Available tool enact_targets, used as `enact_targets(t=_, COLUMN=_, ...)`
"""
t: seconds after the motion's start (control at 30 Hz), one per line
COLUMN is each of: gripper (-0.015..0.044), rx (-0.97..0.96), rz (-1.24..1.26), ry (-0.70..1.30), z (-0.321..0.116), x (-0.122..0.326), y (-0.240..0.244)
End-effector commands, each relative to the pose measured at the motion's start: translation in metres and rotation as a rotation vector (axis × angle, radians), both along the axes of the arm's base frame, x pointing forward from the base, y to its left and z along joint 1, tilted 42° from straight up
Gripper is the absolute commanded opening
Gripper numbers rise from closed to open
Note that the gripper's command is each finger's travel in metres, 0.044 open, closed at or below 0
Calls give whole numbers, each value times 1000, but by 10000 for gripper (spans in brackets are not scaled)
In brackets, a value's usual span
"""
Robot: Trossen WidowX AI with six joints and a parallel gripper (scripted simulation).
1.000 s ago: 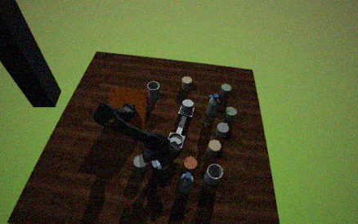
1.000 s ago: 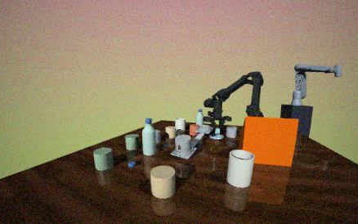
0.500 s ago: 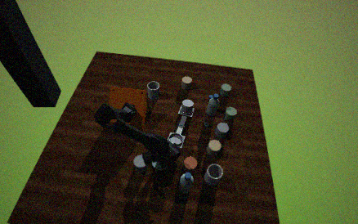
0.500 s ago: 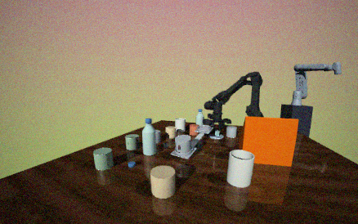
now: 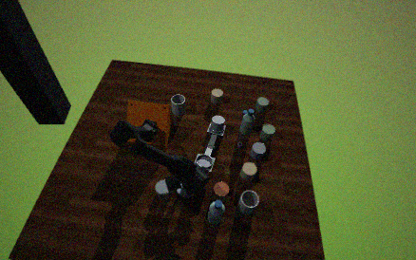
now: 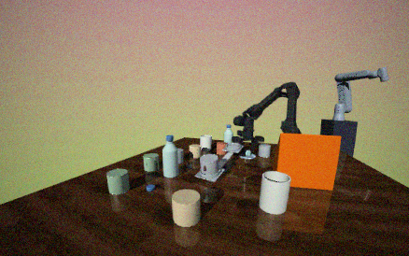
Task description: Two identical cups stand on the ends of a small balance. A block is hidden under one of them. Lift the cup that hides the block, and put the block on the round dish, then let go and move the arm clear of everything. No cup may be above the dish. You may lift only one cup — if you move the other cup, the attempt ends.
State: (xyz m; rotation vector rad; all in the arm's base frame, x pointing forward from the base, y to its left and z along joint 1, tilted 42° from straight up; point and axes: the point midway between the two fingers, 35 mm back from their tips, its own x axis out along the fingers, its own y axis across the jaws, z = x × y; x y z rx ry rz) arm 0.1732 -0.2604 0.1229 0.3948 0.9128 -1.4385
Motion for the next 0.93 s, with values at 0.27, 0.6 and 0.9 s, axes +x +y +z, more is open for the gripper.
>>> enact_targets(t=0.27, gripper=440, rx=-9, rz=-1, ry=-40, z=16, x=9, y=17)
enact_targets(t=0.6, gripper=440, rx=10, rz=3, ry=4, z=40, x=7, y=39)
enact_targets(t=0.9, gripper=440, rx=9, rz=11, ry=-3, z=69, x=10, y=66)
